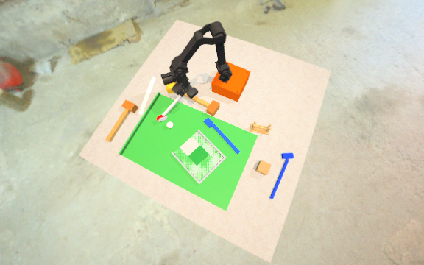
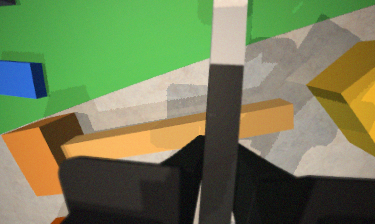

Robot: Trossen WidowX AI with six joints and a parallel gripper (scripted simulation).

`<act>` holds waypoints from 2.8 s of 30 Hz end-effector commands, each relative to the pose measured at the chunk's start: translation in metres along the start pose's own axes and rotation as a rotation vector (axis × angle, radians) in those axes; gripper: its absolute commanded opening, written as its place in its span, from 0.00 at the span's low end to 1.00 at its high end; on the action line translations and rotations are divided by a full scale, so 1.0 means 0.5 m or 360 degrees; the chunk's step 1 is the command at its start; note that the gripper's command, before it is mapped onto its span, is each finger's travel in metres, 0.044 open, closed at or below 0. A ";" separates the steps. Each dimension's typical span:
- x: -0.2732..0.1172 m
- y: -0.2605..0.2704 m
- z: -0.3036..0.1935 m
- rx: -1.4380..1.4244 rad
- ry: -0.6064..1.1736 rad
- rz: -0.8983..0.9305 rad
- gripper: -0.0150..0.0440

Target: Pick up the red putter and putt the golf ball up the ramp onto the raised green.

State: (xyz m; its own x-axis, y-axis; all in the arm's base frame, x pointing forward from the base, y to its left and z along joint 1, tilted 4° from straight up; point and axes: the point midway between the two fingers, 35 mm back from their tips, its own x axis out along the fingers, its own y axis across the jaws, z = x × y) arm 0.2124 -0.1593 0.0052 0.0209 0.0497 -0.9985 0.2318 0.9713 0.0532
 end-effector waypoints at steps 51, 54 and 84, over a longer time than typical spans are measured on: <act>-0.104 0.236 0.001 0.0010 -0.0003 0.0013 0.25; -0.104 0.236 0.001 0.0010 -0.0003 0.0013 0.25; -0.104 0.236 0.001 0.0010 -0.0003 0.0013 0.25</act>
State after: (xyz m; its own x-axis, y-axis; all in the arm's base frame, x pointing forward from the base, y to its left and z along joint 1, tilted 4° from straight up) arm 0.2387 -0.0471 0.0639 0.0214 0.0580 -0.9981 0.2383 0.9693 0.0614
